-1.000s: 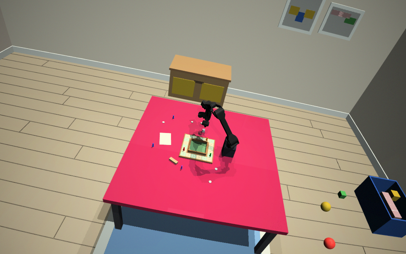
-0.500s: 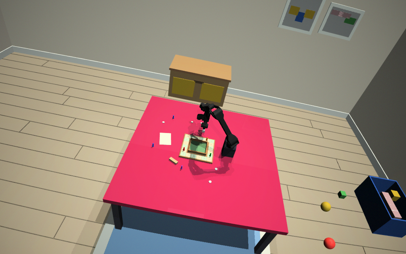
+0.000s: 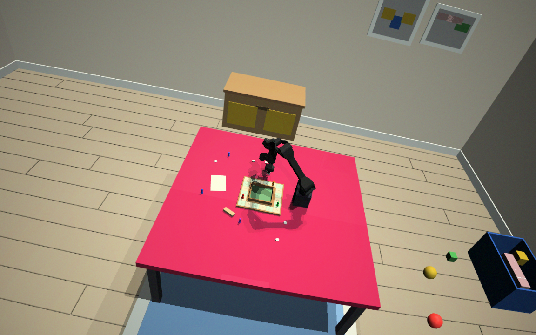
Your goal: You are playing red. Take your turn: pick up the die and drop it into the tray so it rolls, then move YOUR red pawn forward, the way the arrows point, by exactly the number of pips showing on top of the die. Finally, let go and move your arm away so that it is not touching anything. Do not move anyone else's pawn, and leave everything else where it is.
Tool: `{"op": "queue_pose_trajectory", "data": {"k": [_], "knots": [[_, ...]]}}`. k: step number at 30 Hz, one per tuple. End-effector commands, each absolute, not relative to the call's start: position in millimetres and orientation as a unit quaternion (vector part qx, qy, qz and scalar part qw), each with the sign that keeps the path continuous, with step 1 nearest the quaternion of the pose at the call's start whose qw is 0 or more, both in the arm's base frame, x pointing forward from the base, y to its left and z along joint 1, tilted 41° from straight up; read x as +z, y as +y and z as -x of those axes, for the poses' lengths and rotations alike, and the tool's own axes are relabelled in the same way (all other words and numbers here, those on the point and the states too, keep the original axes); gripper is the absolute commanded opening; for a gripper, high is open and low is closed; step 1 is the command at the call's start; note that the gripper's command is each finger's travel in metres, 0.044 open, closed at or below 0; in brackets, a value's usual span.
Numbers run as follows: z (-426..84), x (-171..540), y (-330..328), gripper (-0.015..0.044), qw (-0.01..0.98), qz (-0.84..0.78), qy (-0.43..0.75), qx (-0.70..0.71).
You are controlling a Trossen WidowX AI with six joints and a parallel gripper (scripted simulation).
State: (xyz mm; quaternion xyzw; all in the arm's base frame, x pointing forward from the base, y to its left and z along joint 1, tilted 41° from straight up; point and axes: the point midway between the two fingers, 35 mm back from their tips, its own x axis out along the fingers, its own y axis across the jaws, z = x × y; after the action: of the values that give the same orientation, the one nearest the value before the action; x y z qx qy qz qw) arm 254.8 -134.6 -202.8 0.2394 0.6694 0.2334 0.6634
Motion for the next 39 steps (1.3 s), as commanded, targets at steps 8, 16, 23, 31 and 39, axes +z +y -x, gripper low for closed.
{"op": "queue_pose_trajectory", "data": {"k": [8, 16, 23, 31, 39], "knots": [[-251.9, -216.0, -120.5, 0.0275, 0.659, -0.245, 0.671, 0.235], [-251.9, -216.2, -120.3, 0.0111, 0.659, -0.245, 0.671, 0.235], [-252.0, -215.3, -121.5, 0.0025, 0.659, -0.245, 0.671, 0.235], [-252.2, -167.0, -170.8, 0.0000, 0.659, -0.244, 0.672, 0.232], [-244.0, -125.5, -204.3, 0.0000, 0.659, -0.244, 0.672, 0.233]]}}
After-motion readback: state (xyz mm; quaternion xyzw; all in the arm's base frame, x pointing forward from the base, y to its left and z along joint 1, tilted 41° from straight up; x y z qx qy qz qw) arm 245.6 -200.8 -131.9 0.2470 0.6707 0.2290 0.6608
